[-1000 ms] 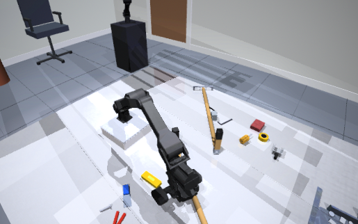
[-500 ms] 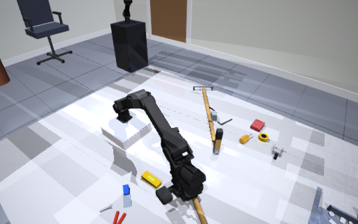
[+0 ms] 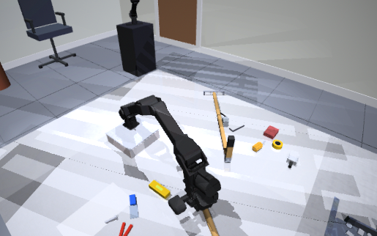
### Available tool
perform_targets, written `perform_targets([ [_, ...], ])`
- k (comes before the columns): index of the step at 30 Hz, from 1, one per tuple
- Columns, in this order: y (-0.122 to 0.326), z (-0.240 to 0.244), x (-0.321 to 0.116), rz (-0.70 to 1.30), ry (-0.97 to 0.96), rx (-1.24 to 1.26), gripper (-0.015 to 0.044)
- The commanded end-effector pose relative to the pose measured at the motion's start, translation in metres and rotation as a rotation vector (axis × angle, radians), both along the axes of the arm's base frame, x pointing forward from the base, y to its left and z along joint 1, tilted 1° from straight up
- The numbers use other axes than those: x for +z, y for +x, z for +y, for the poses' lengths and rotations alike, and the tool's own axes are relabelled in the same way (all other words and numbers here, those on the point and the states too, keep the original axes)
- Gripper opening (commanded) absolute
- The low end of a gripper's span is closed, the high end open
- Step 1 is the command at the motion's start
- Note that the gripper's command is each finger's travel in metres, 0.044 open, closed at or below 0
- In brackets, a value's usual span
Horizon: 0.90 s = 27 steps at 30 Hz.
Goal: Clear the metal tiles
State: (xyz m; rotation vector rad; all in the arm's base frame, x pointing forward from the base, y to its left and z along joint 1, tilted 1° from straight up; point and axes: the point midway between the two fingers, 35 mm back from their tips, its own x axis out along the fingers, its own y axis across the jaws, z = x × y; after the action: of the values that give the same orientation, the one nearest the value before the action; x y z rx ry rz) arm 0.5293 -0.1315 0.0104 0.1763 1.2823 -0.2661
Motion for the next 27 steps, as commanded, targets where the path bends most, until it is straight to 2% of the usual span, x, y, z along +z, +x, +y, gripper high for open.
perform_targets([
  [1,0.002,0.004,-0.004,0.008,0.0,-0.004,0.0],
  [27,0.016,0.026,-0.004,-0.005,0.001,-0.005,0.0],
])
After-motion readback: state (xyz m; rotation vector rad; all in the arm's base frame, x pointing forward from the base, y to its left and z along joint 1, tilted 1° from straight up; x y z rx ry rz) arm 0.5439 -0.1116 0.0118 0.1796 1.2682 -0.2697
